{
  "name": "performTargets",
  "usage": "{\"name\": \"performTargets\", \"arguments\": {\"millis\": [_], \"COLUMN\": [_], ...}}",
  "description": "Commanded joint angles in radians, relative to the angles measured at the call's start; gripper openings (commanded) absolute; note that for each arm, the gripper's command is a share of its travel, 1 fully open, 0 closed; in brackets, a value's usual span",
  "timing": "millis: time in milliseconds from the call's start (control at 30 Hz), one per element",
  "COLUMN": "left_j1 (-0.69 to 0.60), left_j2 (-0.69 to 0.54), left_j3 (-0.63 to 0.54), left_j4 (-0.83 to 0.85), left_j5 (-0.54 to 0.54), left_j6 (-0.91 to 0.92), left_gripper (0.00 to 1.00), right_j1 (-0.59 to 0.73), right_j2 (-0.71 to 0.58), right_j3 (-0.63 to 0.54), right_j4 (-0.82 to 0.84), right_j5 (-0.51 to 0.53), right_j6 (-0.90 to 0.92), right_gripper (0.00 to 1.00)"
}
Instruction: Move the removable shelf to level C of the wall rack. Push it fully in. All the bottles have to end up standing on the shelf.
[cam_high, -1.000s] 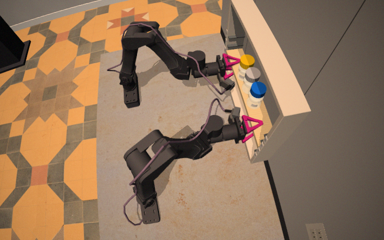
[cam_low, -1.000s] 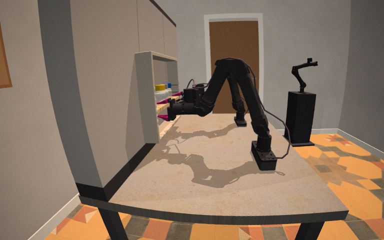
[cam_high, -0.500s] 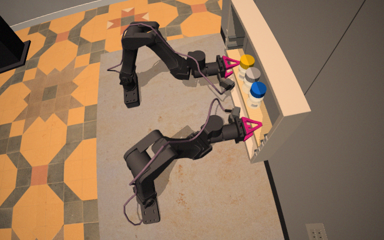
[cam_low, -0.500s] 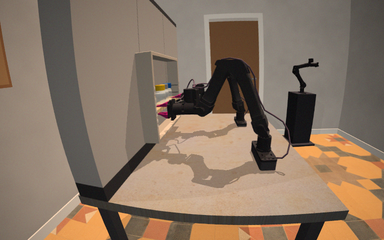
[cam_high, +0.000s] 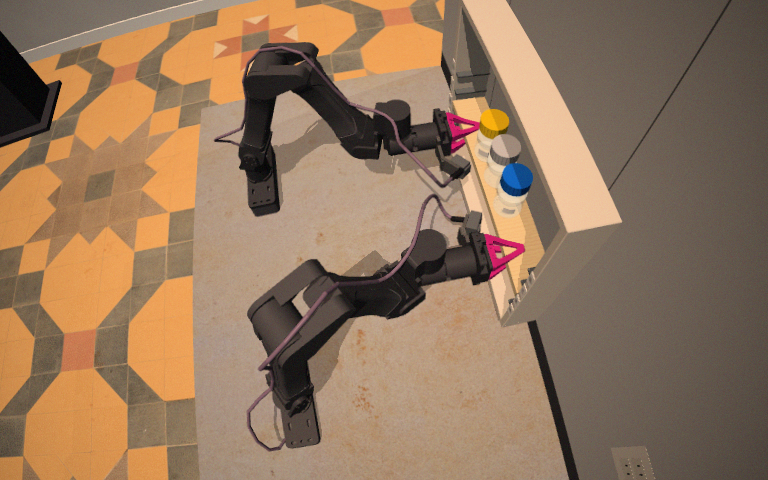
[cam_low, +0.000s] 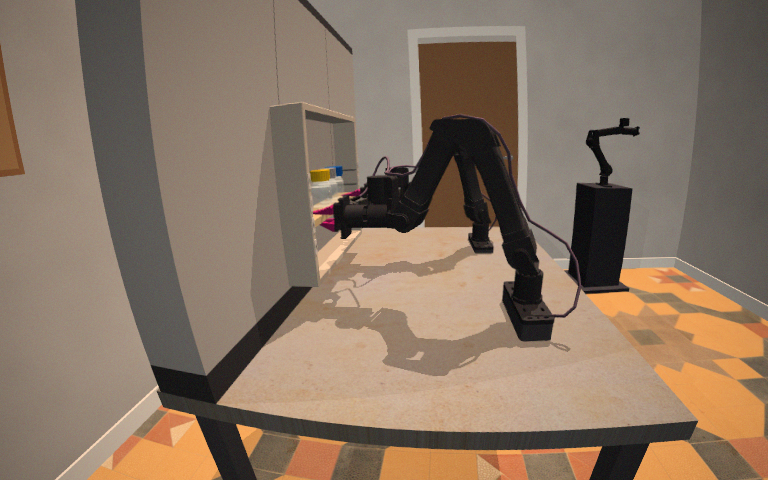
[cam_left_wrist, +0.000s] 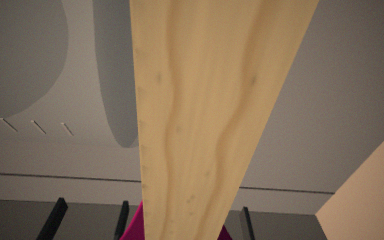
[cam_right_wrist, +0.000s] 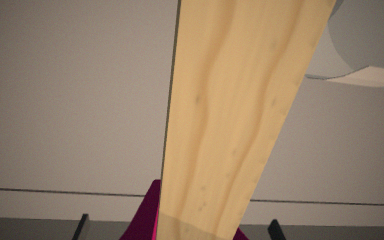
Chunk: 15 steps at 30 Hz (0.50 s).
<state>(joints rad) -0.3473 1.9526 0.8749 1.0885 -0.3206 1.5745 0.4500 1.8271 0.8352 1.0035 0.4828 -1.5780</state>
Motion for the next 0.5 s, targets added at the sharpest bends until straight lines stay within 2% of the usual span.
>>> {"name": "performTargets", "arguments": {"millis": [0,67,467], "left_j1": [0.010,0.010,0.010], "left_j2": [0.002,0.002,-0.006], "left_j3": [0.017,0.017,0.020], "left_j4": [-0.026,-0.026,-0.036], "left_j5": [0.007,0.007,0.007], "left_j6": [-0.004,-0.004,-0.004], "left_gripper": [0.04,0.00,0.00], "right_j1": [-0.011,-0.011,-0.011], "right_j2": [0.009,0.009,0.002], "right_j3": [0.025,0.025,0.029], "right_j4": [-0.027,-0.027,-0.038], "right_j5": [-0.007,-0.007,-0.008], "right_j6": [0.007,0.007,0.007], "right_gripper": [0.04,0.00,0.00]}}
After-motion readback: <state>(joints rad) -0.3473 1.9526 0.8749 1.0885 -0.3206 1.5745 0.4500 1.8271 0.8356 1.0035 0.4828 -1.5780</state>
